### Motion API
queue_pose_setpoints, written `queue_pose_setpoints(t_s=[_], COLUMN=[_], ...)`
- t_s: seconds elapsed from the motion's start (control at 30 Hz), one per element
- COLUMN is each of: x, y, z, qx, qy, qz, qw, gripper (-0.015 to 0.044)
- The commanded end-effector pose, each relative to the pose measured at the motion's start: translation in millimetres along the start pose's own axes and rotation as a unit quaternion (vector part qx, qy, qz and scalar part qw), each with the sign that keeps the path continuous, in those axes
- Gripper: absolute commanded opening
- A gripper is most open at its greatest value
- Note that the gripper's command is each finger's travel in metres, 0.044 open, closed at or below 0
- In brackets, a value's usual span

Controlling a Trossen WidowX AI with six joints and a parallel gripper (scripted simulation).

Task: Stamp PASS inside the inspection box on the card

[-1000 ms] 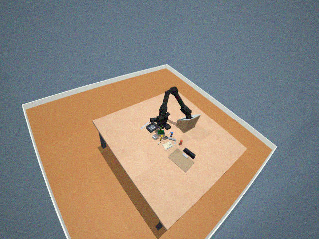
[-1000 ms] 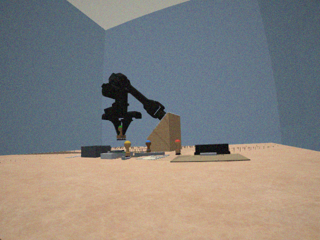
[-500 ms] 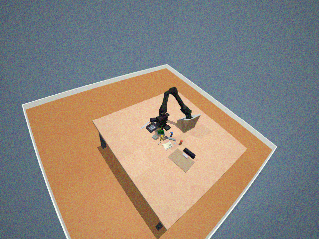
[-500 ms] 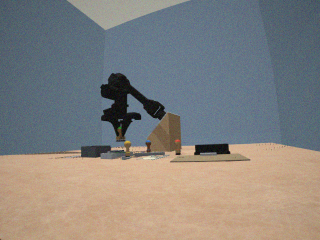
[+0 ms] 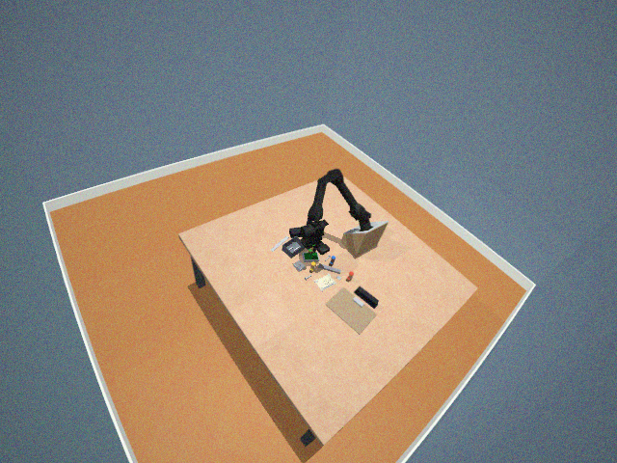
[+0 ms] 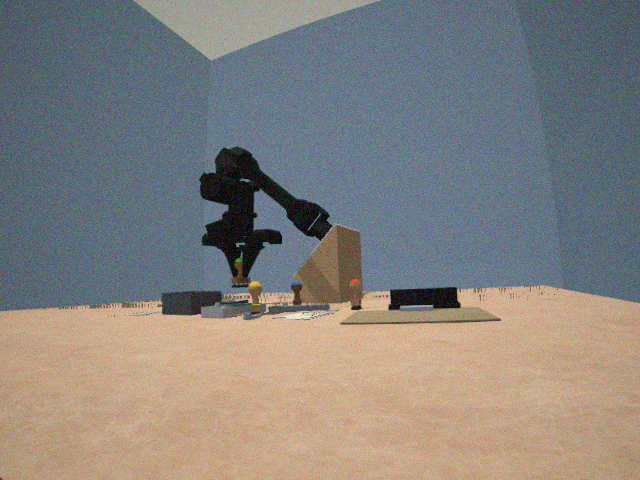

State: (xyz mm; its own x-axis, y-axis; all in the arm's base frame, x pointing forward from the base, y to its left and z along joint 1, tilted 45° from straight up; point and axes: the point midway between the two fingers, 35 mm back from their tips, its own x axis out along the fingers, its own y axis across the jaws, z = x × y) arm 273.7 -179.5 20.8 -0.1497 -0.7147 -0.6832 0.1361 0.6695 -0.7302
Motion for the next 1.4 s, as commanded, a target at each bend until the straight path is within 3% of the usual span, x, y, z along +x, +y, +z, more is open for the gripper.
queue_pose_setpoints(t_s=[0.0,1.37], x=[3,30], y=[0,1], z=[-1,-2], qx=[-0.003,-0.003], qy=[0.001,0.001], qz=[-0.002,-0.004], qw=[1.000,1.000], gripper=[0.0000,0.0000])
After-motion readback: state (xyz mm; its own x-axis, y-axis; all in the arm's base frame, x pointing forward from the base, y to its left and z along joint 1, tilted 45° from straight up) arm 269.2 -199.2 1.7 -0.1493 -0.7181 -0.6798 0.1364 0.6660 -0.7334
